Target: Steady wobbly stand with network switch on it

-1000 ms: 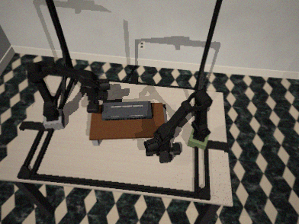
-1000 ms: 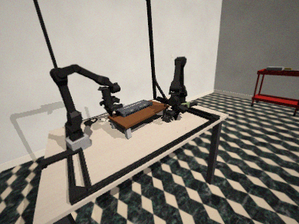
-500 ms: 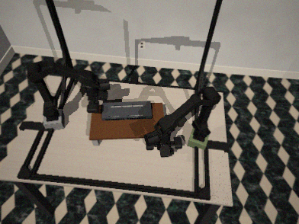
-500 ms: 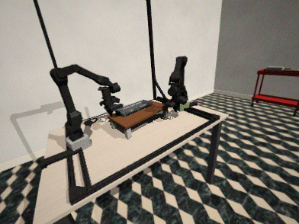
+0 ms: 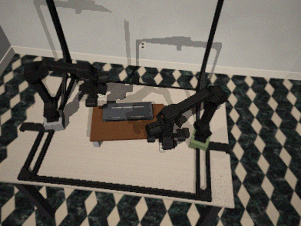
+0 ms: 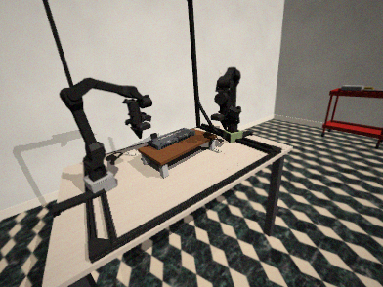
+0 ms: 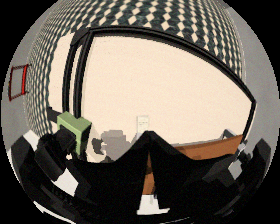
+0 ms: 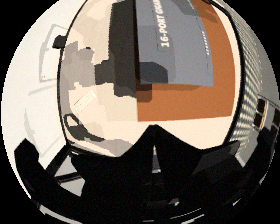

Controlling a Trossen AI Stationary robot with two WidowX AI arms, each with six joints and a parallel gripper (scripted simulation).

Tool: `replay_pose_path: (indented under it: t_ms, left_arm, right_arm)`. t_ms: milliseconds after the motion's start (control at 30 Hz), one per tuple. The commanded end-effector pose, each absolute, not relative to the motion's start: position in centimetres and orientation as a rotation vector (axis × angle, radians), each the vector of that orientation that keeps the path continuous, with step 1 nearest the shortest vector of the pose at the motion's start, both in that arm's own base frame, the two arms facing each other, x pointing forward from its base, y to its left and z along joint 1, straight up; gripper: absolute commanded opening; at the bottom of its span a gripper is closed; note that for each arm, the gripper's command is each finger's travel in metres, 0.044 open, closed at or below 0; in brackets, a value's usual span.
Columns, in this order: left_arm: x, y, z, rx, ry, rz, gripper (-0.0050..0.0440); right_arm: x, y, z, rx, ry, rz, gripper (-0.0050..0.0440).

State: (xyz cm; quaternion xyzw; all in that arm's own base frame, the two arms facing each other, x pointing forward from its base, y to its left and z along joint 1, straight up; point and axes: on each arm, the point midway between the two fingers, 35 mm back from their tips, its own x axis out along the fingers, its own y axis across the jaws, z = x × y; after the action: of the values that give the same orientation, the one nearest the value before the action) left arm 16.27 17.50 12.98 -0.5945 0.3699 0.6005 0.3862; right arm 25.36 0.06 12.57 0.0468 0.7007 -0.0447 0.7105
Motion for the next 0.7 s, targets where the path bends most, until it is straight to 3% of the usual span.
replay_pose_path:
  t_ms: [0, 233, 267, 600, 667]
  left_arm:
    - [16.2, 17.4, 13.2, -1.515, 0.959, 1.536, 0.0000]
    - [16.2, 17.4, 13.2, -1.515, 0.959, 1.536, 0.0000]
    - [17.0, 18.2, 13.7, -1.495, 0.912, 1.497, 0.0440]
    - [24.4, 26.1, 23.5, -1.213, 0.444, 1.152, 0.0440]
    - [24.4, 26.1, 23.5, -1.213, 0.444, 1.152, 0.0440]
  right_arm:
    - [25.4, 0.1, 13.0, 0.104, 1.555, -0.099, 0.0000]
    - [25.4, 0.1, 13.0, 0.104, 1.555, -0.099, 0.0000]
    - [25.3, 0.1, 12.8, 0.104, 1.559, -0.099, 0.0000]
    - [25.3, 0.1, 12.8, 0.104, 1.559, -0.099, 0.0000]
    - [25.3, 0.1, 12.8, 0.104, 1.559, -0.099, 0.0000]
